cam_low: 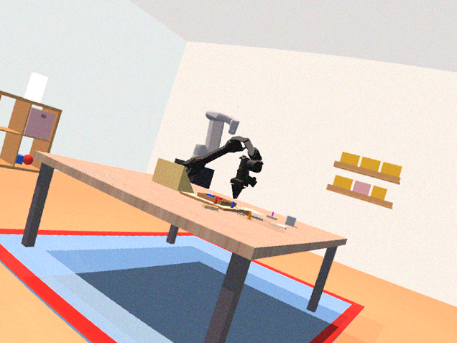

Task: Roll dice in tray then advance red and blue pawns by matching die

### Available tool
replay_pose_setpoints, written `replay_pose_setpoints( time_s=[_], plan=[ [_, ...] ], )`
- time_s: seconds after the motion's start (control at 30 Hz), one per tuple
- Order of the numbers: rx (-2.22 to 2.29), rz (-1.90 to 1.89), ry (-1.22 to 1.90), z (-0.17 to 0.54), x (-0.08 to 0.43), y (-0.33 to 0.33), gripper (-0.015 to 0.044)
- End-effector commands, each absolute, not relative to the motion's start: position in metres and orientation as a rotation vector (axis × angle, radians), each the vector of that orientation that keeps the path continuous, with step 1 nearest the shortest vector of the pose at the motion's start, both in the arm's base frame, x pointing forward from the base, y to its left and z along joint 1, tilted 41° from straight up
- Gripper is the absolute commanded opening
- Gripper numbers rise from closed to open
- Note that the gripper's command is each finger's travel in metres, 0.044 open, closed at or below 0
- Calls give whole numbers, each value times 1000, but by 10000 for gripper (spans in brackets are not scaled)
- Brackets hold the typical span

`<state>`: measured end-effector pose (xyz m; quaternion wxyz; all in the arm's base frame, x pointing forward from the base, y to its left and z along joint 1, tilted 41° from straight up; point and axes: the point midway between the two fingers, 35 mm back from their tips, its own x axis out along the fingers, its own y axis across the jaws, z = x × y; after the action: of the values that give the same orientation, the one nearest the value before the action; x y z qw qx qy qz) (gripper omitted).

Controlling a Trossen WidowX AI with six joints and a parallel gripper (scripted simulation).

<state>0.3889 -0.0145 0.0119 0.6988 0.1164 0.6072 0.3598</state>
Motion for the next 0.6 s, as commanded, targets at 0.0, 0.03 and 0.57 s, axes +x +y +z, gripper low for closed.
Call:
replay_pose_setpoints(
  time_s=[0.0, 0.03, 0.57],
  plan=[
    [268, 800, 1354, 8, 388, -11, 200],
    [268, 800, 1354, 6, 388, -10, 200],
    [269, 801, 1353, -12, 388, 7, 200]
  ],
)
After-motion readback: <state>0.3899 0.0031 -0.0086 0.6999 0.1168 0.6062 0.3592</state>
